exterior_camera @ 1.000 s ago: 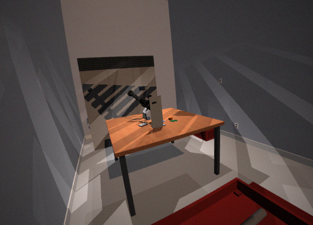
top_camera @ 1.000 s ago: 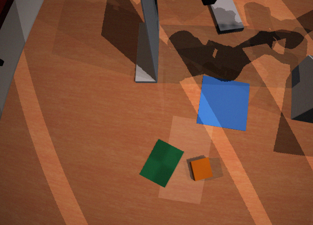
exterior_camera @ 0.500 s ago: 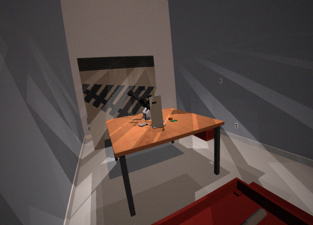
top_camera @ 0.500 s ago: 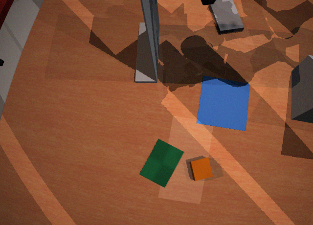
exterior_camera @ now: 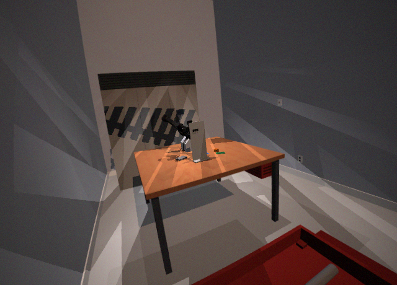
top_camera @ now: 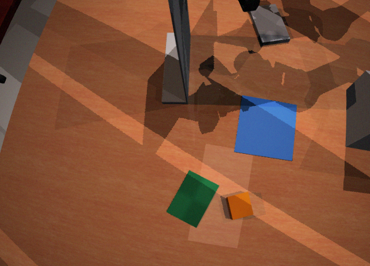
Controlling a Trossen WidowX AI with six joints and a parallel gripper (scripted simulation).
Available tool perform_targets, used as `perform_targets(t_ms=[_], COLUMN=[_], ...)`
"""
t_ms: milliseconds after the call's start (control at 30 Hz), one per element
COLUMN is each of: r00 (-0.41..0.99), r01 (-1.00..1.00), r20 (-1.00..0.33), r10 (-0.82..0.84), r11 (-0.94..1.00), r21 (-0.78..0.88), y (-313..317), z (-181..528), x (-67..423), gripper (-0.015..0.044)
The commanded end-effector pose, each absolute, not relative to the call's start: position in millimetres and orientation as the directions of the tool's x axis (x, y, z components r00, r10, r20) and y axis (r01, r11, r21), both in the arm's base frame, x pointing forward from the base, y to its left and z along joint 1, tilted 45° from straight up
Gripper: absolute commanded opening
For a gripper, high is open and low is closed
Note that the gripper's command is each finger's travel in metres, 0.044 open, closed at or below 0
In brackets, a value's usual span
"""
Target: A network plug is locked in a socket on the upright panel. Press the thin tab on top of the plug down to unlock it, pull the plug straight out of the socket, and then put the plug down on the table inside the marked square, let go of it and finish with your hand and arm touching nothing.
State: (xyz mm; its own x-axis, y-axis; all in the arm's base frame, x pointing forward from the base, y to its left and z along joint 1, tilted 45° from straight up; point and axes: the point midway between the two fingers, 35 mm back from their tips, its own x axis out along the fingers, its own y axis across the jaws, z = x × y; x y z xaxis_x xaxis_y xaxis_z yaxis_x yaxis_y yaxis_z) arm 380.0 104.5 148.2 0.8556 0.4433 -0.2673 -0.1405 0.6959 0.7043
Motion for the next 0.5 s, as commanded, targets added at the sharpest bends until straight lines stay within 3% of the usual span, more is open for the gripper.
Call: perform_targets(t_ms=[0,467], r00=[0.857,0.857], r01=[-0.135,-0.135], r20=[-0.268,-0.269], r10=[0.441,0.440], r11=[0.694,0.694], r21=[0.707,0.707], y=[103.3,101.4], z=[148.5,149.2], x=[376.4,369.5], gripper=[0.0000,0.0000])
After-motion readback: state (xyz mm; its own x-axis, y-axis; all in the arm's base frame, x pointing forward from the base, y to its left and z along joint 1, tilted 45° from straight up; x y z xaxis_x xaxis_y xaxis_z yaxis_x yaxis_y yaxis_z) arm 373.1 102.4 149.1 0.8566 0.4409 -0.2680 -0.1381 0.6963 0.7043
